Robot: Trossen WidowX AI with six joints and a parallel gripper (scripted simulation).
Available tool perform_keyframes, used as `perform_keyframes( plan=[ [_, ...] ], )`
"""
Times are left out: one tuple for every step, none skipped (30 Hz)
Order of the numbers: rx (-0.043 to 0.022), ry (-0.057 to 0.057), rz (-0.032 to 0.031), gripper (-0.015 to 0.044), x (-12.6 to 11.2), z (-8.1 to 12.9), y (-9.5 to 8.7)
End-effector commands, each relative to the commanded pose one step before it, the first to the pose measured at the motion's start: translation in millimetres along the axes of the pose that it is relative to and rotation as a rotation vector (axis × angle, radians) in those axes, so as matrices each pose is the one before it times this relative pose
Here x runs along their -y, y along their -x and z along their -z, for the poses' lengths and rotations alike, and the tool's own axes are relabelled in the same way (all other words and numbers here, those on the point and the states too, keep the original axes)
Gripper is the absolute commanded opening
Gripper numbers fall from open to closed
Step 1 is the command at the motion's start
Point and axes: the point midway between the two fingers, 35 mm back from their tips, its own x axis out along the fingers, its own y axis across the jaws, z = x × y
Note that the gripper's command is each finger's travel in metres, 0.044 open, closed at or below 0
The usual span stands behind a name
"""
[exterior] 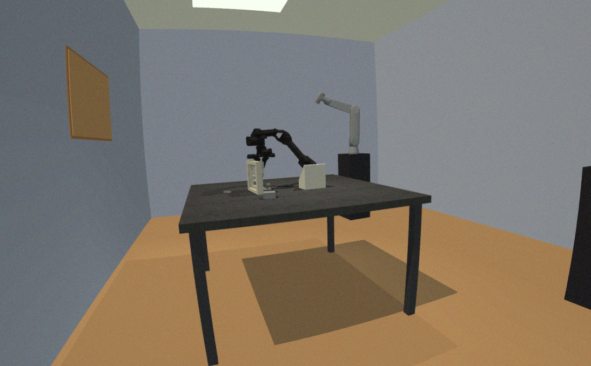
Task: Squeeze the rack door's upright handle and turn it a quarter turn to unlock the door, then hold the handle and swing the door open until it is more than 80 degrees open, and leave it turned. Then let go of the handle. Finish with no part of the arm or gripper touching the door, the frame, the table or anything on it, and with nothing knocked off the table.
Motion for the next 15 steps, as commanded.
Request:
perform_keyframes(
  plan=[
    [-0.0009, -0.0537, 0.0, 0.0026, -2.35, -1.75, 0.02],
    [0.00003, -0.0197, -0.00002, 0.0026, -0.75, -0.44, 0.01],
    [0.00003, -0.0197, -0.00002, 0.0026, -0.76, -0.43, 0.01],
    [0.00002, -0.0197, -0.00002, 0.0026, -0.78, -0.41, 0.01],
    [0.00002, -0.0197, -0.00002, 0.0026, -0.79, -0.4, 0.01],
    [0.00003, -0.02, -0.00003, 0.0026, -0.85, -0.42, 0.01],
    [0.00002, -0.0201, -0.00003, 0.0026, -0.86, -0.4, 0.01],
    [0.00002, -0.0201, -0.00003, 0.0026, -0.87, -0.38, 0.0],
    [0.00002, -0.0197, -0.00003, 0.0026, -0.95, -0.41, 0.01],
    [0.00002, -0.0197, -0.00003, 0.0026, -0.96, -0.39, 0.0],
    [0.00002, -0.0197, -0.00003, 0.0026, -0.97, -0.37, 0.0],
    [0.00002, -0.0187, -0.00003, 0.0026, -1.07, -0.42, 0.0],
    [0.00002, -0.0187, -0.00004, 0.0026, -1.08, -0.39, 0.0],
    [0.00002, -0.0187, -0.00004, 0.0026, -1.09, -0.37, 0.0],
    [0.00003, -0.0178, -0.00004, 0.0026, -1.19, -0.42, 0.0]
  ],
)
